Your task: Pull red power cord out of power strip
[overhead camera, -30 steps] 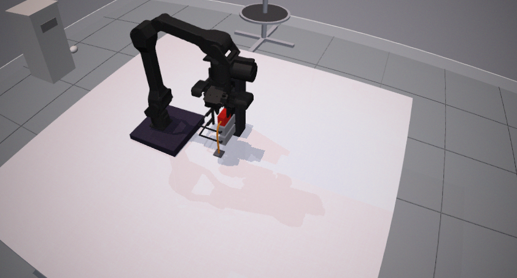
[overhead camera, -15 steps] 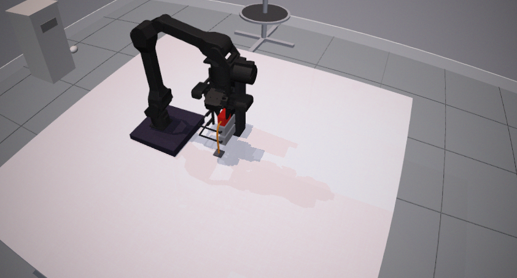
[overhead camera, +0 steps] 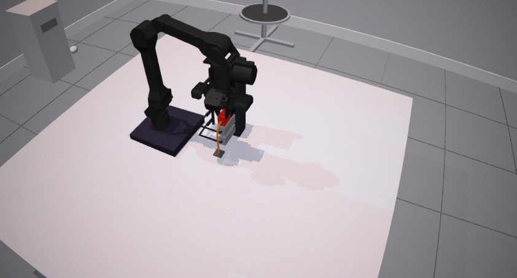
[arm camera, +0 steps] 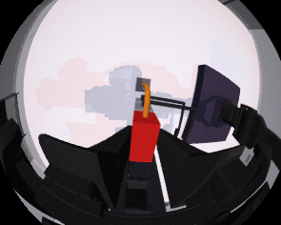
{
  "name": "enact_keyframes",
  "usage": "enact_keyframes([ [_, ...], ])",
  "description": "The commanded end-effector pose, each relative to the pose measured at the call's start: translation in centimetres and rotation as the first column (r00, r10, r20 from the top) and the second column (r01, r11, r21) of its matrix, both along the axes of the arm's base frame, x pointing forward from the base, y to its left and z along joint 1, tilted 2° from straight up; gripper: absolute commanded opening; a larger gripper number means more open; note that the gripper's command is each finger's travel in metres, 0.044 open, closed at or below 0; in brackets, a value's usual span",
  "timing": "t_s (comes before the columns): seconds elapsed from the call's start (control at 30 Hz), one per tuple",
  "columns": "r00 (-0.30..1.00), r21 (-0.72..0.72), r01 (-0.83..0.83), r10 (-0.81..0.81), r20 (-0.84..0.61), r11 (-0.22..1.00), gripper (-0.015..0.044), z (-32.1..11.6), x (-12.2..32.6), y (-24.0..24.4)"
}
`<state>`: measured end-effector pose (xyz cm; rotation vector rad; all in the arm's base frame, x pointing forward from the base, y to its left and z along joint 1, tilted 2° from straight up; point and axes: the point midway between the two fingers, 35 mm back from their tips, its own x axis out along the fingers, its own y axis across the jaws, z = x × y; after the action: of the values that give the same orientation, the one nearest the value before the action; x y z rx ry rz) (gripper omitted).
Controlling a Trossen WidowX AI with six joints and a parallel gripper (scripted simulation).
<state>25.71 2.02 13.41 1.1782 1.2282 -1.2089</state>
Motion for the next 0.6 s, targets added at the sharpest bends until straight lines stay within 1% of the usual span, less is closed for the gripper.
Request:
enact_keyframes([
  [0.0, 1.000, -0.004, 0.001, -0.001, 0.003, 1.000, 0.0000, 0.0, 0.2, -0.7],
  [0.57, 1.000, -0.007, 0.002, -0.002, 0.002, 1.000, 0.0000, 0.1, 0.4, -3.5],
])
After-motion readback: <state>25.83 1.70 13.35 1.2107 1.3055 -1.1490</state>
